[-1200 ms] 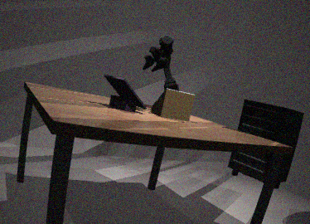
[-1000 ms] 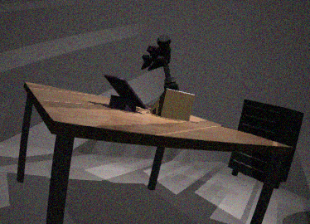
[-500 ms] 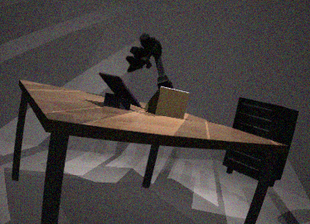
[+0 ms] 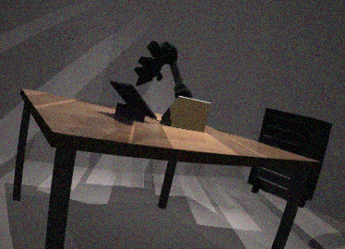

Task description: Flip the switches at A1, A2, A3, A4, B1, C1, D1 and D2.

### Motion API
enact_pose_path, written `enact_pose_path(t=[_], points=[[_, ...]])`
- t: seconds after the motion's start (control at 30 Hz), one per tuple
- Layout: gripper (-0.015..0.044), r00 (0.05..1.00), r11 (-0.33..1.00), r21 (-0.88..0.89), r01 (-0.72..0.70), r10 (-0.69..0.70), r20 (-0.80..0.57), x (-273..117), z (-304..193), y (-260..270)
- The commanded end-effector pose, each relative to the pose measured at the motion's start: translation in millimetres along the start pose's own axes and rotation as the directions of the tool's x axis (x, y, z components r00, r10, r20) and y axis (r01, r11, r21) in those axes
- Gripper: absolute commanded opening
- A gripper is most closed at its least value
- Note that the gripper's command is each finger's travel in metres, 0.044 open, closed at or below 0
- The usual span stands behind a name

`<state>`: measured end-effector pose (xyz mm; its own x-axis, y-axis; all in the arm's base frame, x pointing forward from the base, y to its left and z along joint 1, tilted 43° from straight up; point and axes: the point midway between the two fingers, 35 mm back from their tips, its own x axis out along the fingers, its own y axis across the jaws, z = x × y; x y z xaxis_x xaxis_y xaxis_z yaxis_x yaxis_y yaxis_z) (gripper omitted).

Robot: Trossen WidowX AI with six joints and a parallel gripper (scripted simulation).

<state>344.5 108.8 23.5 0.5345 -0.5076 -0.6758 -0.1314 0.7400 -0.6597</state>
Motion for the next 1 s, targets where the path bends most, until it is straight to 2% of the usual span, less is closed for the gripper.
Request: enact_pose_path(t=[0.0,0.3,0.97], points=[[0.0000,1.000,1.000,-0.005,-0.004,0.004,-0.004,6,-1,1],[0.0000,1.000,1.000,-0.005,-0.003,0.003,-0.004,18,-1,1],[0.0000,1.000,1.000,-0.005,-0.003,0.003,-0.004,18,-1,1]])
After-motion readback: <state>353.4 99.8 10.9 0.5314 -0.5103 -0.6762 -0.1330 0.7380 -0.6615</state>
